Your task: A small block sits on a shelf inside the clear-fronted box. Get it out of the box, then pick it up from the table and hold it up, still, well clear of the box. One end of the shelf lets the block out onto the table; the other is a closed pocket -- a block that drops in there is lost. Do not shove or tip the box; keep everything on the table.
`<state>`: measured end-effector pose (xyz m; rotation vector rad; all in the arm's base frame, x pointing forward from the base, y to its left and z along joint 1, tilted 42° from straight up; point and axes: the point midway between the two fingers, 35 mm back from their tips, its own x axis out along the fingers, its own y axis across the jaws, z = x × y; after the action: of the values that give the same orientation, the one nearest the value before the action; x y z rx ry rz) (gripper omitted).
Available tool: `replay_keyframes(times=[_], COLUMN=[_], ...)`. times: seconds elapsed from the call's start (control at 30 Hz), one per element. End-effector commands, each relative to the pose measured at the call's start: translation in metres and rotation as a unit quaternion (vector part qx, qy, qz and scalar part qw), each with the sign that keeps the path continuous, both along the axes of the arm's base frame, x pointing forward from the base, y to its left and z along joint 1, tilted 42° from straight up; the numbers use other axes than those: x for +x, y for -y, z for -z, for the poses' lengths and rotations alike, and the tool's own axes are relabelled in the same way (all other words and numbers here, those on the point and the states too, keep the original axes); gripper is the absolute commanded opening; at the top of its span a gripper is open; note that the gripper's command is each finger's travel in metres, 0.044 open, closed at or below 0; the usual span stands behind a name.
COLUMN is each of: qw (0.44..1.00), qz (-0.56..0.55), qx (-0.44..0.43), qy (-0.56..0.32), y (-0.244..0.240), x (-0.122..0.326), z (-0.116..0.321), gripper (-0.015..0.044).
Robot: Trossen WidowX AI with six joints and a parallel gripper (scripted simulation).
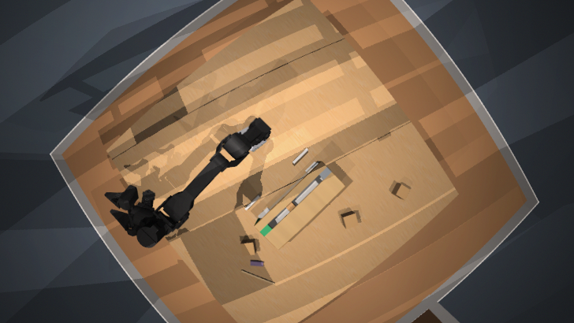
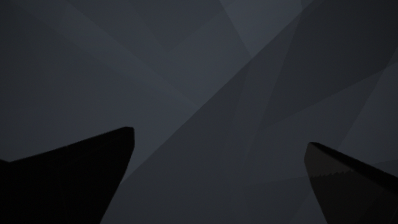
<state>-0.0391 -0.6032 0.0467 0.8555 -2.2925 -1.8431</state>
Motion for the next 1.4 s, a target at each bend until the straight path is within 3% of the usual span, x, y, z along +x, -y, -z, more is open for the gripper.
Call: replay_keyframes(times=[0.0, 0.1, 0.2, 0.33, 0.57, 0.97, 1.37], qw=[1.0, 0.987, 0.936, 0.814, 0.605, 0.206, -0.209], qz=[-0.006, -0.089, -0.199, -0.344, -0.491, -0.633, -0.651], qx=[0.009, 0.129, 0.271, 0.428, 0.55, 0.587, 0.447], qy=[-0.002, -0.04, -0.099, -0.188, -0.302, -0.462, -0.577], y=[0.0, -0.002, -0.009, -0.027, -0.06, -0.131, -0.223], x=[0.002, 0.032, 0.072, 0.123, 0.179, 0.25, 0.302], z=[0.0, -0.001, -0.001, -0.001, -0.001, -0.003, -0.009], gripper=[0.04, 0.04, 0.04, 0.04, 0.04, 0.04, 0.04])
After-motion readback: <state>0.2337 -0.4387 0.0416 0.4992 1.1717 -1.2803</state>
